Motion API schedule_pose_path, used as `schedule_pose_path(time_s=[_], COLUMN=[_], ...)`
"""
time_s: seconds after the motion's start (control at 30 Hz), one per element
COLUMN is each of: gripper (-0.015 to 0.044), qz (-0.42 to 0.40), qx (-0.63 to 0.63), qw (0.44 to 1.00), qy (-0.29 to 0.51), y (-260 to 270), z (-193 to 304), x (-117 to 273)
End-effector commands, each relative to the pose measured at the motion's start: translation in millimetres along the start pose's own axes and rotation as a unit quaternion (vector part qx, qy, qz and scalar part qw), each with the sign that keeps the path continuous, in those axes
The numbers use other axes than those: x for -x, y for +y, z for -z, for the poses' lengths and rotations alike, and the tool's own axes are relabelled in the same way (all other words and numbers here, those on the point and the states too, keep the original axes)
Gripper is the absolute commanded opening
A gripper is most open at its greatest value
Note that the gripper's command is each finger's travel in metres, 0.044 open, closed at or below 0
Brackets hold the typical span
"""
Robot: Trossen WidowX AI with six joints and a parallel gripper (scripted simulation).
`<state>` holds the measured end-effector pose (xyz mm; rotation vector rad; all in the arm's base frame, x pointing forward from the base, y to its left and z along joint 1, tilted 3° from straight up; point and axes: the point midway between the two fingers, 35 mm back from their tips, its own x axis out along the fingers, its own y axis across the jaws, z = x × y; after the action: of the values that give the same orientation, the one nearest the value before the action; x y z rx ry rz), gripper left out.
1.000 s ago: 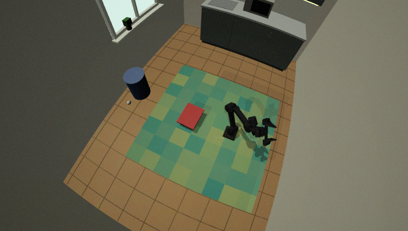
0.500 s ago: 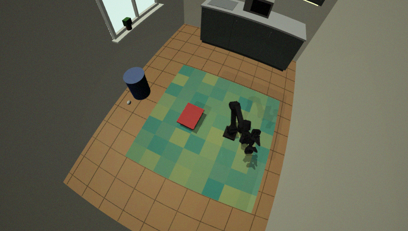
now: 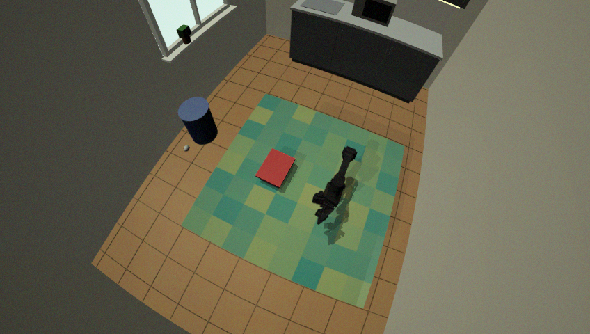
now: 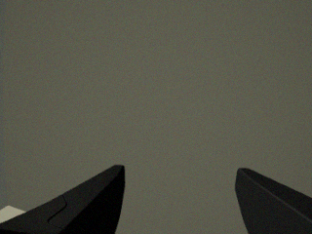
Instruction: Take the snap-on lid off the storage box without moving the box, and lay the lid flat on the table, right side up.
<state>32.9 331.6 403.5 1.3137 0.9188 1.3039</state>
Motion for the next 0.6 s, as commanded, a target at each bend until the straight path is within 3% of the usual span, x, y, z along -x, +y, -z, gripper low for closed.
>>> schedule_pose_path(time_s=[0.0,0.37,0.57], gripper=[0.0235,0.0235,0.0235], qz=[0.049,0.188,0.260], qx=[-0.006,-0.039,-0.079], qw=[0.997,0.937,0.857], qy=[-0.068,-0.292,-0.438], y=[-24.9,-92.3,-126.3], z=[-41.2,-164.3,-222.4], x=[6.2,71.1,147.4])
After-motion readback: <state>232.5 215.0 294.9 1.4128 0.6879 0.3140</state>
